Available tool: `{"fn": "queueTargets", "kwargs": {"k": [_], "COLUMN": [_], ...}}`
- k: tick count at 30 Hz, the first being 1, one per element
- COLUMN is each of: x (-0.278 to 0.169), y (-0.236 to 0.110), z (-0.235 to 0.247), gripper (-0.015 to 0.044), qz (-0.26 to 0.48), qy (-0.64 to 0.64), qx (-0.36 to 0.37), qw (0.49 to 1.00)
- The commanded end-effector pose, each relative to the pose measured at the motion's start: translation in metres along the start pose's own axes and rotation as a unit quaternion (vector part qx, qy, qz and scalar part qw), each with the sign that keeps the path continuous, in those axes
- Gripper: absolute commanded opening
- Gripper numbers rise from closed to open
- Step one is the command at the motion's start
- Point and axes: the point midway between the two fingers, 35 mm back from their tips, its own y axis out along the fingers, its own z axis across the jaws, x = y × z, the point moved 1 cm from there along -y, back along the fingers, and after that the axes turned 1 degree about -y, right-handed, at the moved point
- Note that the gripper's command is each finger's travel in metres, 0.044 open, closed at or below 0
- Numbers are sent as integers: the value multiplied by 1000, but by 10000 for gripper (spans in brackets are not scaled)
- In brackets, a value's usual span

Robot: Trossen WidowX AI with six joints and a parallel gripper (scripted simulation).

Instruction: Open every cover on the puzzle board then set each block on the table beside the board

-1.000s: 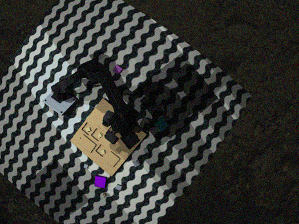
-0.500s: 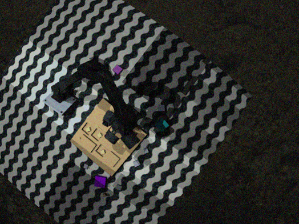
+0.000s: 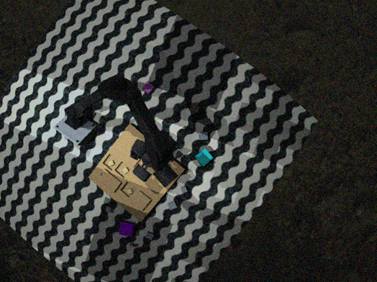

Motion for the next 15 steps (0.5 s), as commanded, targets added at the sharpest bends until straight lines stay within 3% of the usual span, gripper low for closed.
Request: {"fn": "queueTargets", "kwargs": {"k": [1,15], "x": [2,2], "y": [7,21], "z": [-1,-1], "gripper": [0,0], "qz": [-5,-5], "qy": [4,3], "qx": [-2,-3], "qw": [1000,1000]}}
